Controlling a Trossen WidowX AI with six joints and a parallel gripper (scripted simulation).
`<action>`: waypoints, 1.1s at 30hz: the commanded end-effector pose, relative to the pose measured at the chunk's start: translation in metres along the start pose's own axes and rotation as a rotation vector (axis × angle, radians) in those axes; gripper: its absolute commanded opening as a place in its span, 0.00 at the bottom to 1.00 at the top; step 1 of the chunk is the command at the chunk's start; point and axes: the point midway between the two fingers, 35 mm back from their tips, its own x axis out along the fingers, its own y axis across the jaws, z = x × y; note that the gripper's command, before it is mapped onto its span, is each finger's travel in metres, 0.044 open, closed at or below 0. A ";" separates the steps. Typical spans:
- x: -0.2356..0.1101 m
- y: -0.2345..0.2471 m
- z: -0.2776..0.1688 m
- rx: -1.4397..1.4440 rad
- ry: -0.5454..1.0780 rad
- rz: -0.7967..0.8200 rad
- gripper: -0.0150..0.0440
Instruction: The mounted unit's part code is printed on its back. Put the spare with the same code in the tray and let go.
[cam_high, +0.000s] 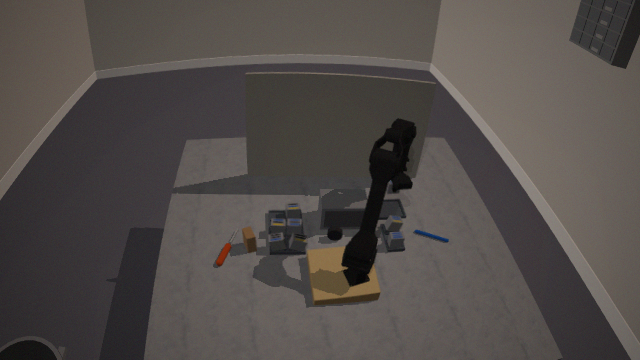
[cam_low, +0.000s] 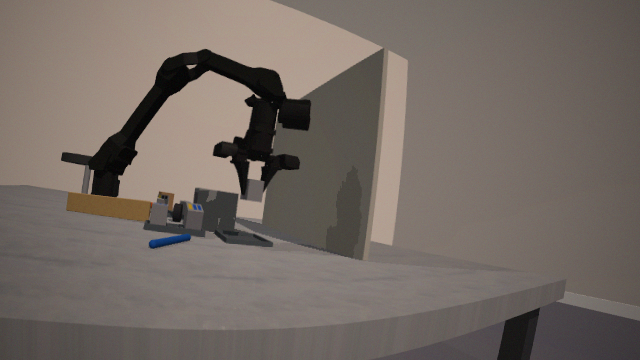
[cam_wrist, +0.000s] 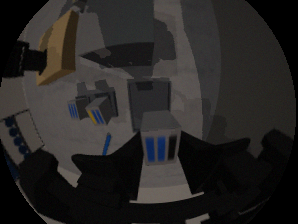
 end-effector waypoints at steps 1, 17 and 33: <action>0.003 0.000 -0.001 0.001 0.004 0.000 0.25; 0.015 0.000 0.000 0.001 0.004 0.000 0.25; 0.027 0.001 0.000 0.001 0.004 0.000 0.25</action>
